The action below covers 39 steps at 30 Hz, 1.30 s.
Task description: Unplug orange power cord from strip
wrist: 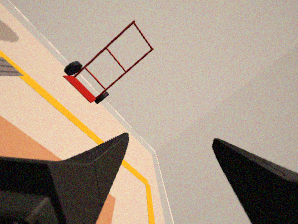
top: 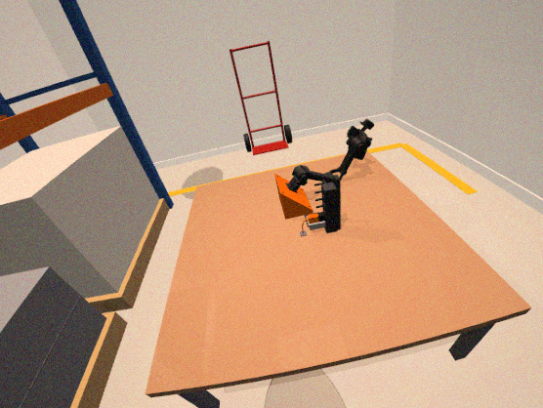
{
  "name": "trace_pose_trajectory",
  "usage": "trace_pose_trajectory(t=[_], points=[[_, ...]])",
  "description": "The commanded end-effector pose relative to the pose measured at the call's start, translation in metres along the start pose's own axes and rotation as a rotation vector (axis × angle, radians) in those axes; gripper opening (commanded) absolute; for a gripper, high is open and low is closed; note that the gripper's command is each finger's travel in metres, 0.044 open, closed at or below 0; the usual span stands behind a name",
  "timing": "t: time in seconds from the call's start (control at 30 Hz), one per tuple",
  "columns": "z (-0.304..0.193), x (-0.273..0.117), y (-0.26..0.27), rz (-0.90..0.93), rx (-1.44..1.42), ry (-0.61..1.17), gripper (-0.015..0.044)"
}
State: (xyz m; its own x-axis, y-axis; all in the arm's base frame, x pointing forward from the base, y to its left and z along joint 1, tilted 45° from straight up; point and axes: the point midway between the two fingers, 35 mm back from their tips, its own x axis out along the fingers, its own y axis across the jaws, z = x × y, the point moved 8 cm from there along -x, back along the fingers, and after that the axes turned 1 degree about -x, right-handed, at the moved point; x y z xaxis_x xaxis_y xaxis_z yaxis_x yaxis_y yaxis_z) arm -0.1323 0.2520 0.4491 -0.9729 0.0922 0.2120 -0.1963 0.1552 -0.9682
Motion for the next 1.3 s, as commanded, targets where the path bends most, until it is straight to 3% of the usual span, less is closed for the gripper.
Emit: trace_pose_trajectory(t=[0.0, 0.27, 0.73, 1.27], points=[[0.000, 0.000, 0.000, -0.002, -0.006, 0.004, 0.0374], [0.040, -0.003, -0.054, -0.189, -0.352, 0.076, 0.0164], [0.165, -0.046, -0.152, -0.706, -0.938, 0.170, 0.0160], [0.324, -0.167, -0.188, -1.453, -1.328, 0.309, 0.0160]])
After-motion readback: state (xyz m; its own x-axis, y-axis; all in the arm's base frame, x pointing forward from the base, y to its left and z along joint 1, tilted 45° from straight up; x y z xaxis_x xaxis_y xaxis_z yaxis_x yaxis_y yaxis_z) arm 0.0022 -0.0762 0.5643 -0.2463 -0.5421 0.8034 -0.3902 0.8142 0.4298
